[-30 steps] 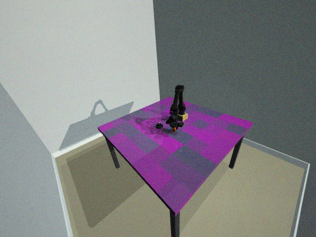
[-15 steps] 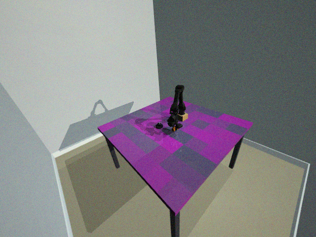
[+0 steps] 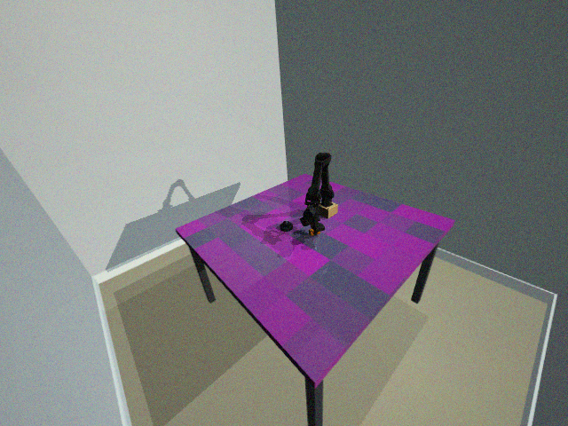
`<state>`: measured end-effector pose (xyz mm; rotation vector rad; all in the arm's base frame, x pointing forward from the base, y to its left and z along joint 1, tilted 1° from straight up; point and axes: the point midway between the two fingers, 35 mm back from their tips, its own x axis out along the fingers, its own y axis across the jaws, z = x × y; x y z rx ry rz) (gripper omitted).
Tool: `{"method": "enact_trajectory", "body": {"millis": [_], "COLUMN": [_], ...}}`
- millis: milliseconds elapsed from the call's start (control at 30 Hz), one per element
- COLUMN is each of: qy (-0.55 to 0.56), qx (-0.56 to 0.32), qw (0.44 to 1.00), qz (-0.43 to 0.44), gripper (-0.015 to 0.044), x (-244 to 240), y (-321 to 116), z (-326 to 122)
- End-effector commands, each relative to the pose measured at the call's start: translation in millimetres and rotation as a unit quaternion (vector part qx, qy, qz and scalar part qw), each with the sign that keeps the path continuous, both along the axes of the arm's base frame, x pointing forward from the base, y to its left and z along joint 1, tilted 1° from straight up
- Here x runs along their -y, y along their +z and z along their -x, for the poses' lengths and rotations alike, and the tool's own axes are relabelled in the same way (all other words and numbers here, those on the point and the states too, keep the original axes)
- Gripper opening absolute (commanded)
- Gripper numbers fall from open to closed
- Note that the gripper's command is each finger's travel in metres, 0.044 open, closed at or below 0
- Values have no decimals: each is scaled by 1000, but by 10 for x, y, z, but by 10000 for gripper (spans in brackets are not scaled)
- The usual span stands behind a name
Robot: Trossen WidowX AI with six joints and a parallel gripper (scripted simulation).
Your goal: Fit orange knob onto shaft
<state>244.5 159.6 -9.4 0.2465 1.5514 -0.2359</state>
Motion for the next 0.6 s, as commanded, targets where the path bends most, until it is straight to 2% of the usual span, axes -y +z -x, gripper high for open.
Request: {"method": "enact_trajectory", "body": {"millis": [0,133,333,567], "qy": [-66,-124,-138,-255], "qx": [2,2,2,1], "qw": [998,992,990,967], "qz": [0,0,0,-2], "gripper": [179,179,179,179], "x": [0,0,0,0], "y": [15,15,15,14], "z": [-9,-9,-9,-9]}}
